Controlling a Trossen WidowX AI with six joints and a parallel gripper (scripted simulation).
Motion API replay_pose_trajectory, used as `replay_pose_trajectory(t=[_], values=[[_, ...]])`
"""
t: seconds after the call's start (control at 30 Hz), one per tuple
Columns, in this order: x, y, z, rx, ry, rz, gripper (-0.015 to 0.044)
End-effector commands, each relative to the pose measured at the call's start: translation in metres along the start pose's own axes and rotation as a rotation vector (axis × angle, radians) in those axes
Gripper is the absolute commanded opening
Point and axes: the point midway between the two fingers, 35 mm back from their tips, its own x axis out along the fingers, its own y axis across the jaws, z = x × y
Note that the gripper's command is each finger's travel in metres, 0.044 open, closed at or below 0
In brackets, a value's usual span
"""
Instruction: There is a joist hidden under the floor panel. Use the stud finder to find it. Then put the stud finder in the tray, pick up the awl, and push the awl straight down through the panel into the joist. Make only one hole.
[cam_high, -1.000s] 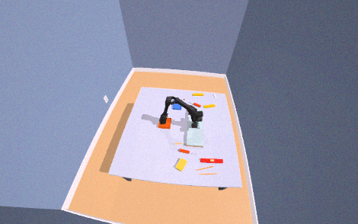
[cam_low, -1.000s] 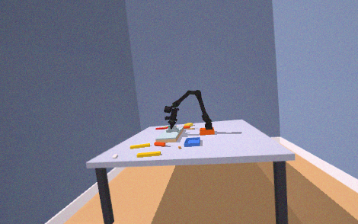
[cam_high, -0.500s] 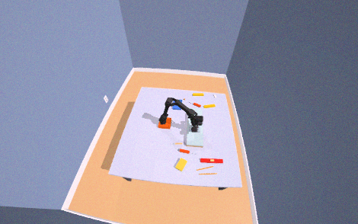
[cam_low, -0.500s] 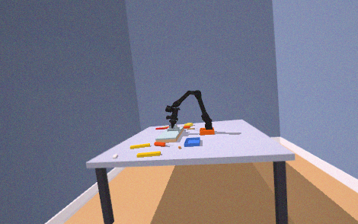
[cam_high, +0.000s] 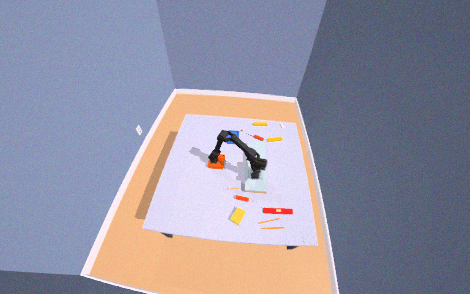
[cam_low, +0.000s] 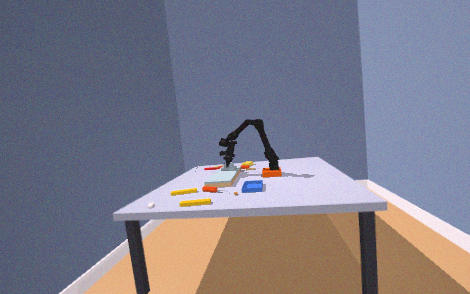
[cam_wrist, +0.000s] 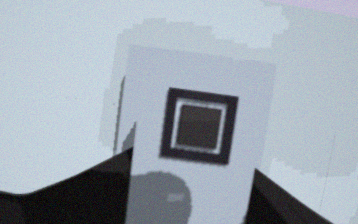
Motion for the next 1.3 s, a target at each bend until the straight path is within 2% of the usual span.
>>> replay_pose_trajectory(t=[0.0,0.67,1.07,1.27], values=[[0.0,-0.016,0.0,0.002,0.001,-0.003,0.0],[-0.001,-0.085,-0.001,0.0,0.001,-0.009,0.0],[-0.002,-0.081,0.0,0.002,0.001,-0.008,0.0],[-0.02,-0.083,0.008,0.002,0.0,-0.009,0.0]])
